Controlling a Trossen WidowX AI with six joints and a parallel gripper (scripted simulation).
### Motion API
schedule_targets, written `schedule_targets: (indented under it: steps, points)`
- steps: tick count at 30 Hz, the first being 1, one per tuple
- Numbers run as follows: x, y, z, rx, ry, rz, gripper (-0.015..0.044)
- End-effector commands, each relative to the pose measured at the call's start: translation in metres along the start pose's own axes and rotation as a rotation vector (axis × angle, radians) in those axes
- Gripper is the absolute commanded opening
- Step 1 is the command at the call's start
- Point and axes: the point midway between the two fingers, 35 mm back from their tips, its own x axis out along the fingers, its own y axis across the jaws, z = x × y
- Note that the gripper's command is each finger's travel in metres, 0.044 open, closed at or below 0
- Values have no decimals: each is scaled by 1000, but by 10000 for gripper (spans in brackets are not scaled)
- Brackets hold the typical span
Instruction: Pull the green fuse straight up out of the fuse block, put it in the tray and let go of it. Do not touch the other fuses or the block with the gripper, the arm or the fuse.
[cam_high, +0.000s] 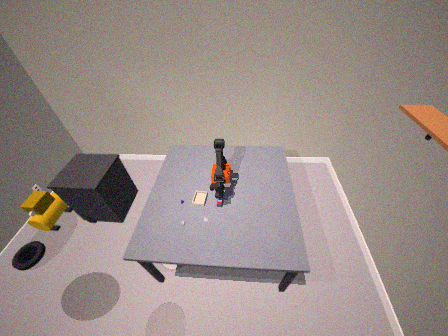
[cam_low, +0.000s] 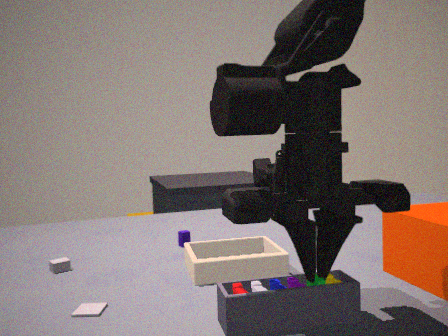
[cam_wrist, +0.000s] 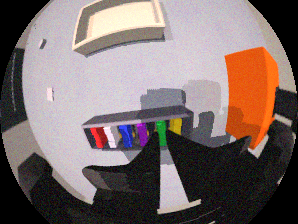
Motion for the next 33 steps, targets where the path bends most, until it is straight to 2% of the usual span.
schedule_targets:
  steps: [1,33]
  points:
    - [-5,2,0,-1,0,7,0]
    - [-20,2,0,-2,-2,7,0]
